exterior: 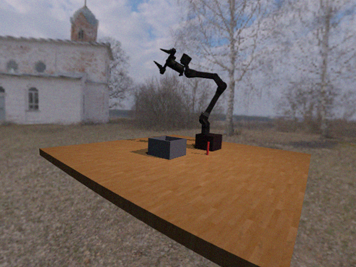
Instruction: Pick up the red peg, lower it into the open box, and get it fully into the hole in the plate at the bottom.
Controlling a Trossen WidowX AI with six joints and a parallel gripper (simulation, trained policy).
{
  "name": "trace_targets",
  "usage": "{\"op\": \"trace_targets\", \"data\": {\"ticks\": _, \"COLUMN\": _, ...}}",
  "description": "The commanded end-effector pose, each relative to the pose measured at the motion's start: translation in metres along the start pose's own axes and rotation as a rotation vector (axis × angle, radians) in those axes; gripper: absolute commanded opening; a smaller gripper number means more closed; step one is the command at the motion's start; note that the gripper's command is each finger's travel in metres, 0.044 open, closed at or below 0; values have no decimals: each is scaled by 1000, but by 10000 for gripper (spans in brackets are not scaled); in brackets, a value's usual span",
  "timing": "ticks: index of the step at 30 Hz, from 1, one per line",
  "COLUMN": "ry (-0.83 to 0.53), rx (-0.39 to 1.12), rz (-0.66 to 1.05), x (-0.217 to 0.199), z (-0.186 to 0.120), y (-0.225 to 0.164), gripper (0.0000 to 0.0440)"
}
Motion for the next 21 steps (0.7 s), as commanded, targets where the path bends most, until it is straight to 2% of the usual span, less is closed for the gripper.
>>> {"op": "trace_targets", "data": {"ticks": 1, "ry": -74, "rx": 82, "rz": 85, "x": -11, "z": 5, "y": -27, "gripper": 440}}
{"op": "trace_targets", "data": {"ticks": 11, "ry": -253, "rx": 334, "rz": 237, "x": -17, "z": 7, "y": -103, "gripper": 440}}
{"op": "trace_targets", "data": {"ticks": 21, "ry": -432, "rx": 623, "rz": 302, "x": -10, "z": -14, "y": -179, "gripper": 440}}
Point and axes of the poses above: the point midway between the two fingers, 35 mm back from their tips, its own z axis out along the fingers, its own x axis across the jaws, y = z × x, the point moved 8 cm from there along -z, back along the fingers, and after that the axes turned 14 degrees about -z, right-handed, at the moved point
